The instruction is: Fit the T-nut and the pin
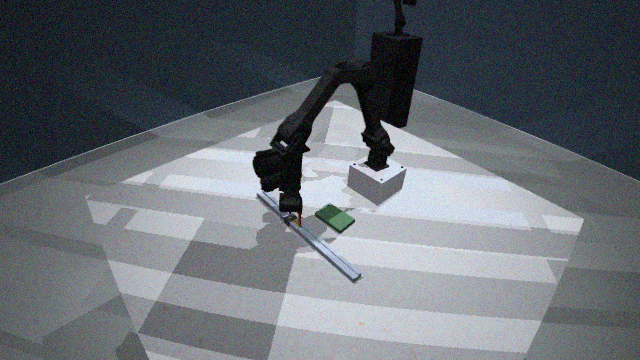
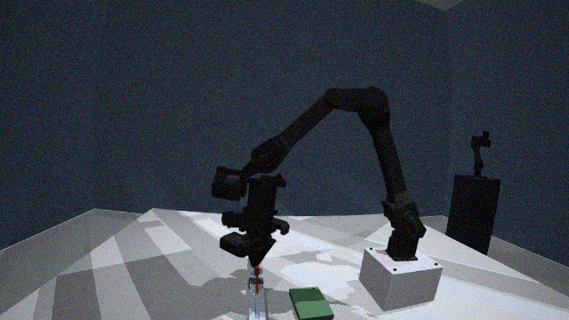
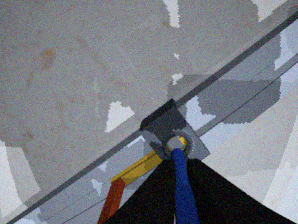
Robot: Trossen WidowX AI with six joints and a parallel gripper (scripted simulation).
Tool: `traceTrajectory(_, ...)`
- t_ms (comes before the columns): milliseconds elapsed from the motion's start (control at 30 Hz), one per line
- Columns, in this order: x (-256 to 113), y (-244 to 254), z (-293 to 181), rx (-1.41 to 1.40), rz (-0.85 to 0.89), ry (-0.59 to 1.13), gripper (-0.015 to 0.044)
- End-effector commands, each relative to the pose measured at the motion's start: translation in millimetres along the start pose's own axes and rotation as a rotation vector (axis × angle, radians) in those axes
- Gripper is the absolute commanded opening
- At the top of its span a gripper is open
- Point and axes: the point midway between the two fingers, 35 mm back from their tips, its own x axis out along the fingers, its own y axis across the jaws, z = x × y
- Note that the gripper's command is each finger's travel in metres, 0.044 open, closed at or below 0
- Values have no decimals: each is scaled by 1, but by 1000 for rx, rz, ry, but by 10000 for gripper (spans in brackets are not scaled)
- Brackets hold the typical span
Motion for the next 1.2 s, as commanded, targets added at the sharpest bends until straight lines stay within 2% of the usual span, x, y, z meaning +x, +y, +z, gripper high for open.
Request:
traceTrajectory(0,0,-1,1,-1,-6,1,-150)
traceTrajectory(1167,6,-2,-5,-2,-6,2,-150)
